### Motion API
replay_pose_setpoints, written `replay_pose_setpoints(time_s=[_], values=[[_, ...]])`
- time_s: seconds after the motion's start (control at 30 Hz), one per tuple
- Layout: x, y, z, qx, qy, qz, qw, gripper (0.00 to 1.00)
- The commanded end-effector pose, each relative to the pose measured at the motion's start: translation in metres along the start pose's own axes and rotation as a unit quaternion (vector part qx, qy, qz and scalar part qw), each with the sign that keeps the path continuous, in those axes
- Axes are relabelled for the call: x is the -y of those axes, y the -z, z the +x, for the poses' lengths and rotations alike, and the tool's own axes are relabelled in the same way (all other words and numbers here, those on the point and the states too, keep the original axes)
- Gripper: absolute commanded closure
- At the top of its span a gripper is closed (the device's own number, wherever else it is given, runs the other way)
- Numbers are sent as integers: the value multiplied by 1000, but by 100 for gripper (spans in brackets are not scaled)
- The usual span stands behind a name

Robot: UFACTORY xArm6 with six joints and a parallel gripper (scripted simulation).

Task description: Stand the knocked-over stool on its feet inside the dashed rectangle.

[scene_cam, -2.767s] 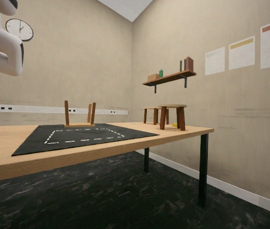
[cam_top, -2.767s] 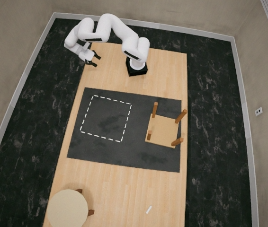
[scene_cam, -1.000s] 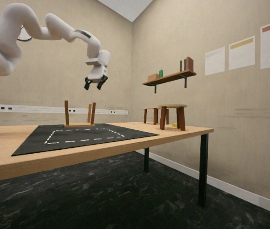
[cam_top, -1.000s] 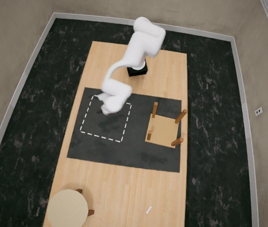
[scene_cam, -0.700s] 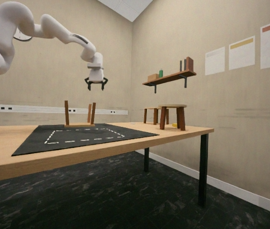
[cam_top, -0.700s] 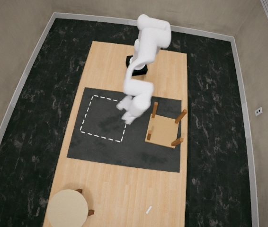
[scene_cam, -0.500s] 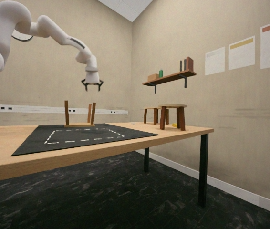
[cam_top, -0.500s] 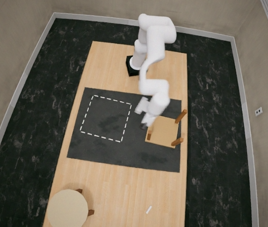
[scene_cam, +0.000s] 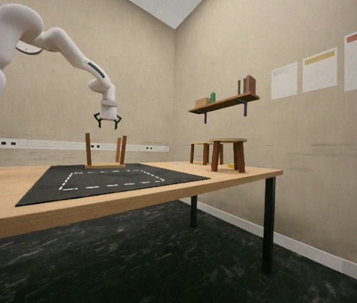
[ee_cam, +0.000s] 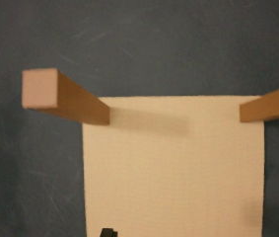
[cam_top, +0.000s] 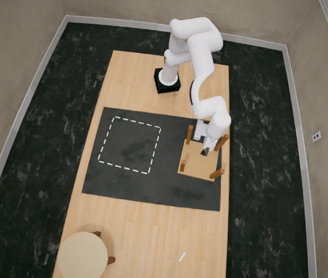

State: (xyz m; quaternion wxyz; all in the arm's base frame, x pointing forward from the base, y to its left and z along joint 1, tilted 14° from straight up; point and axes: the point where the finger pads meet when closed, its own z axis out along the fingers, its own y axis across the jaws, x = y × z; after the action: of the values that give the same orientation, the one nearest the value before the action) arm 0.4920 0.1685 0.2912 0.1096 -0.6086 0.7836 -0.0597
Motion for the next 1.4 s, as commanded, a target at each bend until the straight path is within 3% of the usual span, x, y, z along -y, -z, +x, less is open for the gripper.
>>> replay_pose_setpoints(time_s=[0.0,0.33,0.37,0.7,0.9,1.0,1.17,1.37], values=[[-7,-1,-10,6,8,-1,1000,0],[-12,-2,-15,9,13,-2,1000,0],[-12,-2,-15,9,13,-3,1000,47],[-14,-5,-45,-46,37,-27,998,47],[-27,-10,-98,-179,62,-43,981,47],[-43,-10,-121,-257,57,-30,964,47],[-81,-5,-145,-353,29,8,935,47],[-105,-2,-150,-397,6,30,917,47]])
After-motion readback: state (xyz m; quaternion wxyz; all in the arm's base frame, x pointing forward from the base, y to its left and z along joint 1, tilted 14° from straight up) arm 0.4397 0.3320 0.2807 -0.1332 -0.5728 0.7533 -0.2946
